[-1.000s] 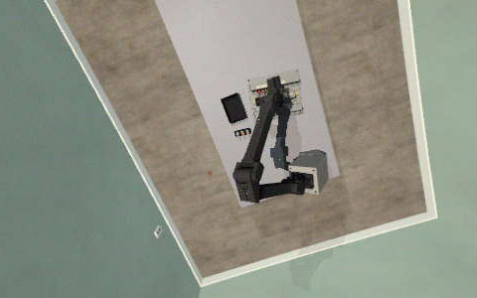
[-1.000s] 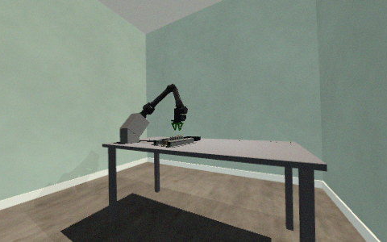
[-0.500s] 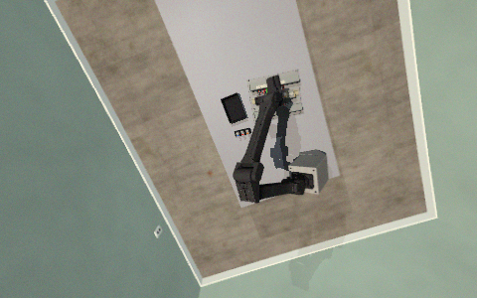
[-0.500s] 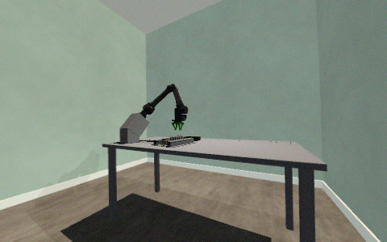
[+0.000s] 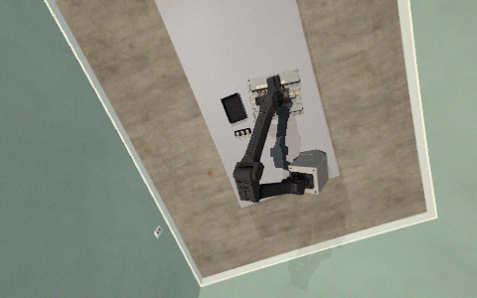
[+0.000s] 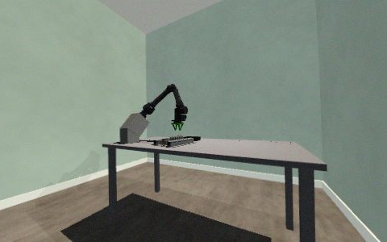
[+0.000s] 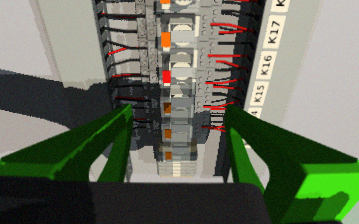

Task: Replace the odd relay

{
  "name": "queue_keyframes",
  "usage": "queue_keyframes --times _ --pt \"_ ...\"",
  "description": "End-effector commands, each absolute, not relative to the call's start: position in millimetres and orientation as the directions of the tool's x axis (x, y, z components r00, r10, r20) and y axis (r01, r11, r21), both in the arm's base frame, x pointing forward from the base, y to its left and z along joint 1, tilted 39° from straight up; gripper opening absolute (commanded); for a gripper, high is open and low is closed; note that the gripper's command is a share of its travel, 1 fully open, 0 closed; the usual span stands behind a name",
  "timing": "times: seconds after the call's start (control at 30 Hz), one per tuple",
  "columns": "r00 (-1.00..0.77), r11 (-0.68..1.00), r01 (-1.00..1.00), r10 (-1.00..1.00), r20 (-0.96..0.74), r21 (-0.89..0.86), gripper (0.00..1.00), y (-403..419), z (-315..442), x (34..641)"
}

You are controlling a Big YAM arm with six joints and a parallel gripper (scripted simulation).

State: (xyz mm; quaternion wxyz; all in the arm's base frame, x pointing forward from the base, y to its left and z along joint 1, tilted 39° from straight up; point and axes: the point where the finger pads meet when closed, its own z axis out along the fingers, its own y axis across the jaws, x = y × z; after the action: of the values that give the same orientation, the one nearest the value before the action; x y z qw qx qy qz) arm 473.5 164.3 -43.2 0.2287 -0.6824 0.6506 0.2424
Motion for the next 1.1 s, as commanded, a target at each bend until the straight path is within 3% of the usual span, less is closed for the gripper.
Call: queue_keyframes --times 0.0,1.07 --pt "0.033 -0.022 -0.999 -0.773 -0.634 -0.025 0.59 148.4 -27.2 486.2" --pt "0.033 -0.023 -0.999 -0.773 -0.634 -0.024 0.59 146.8 -27.3 481.6"
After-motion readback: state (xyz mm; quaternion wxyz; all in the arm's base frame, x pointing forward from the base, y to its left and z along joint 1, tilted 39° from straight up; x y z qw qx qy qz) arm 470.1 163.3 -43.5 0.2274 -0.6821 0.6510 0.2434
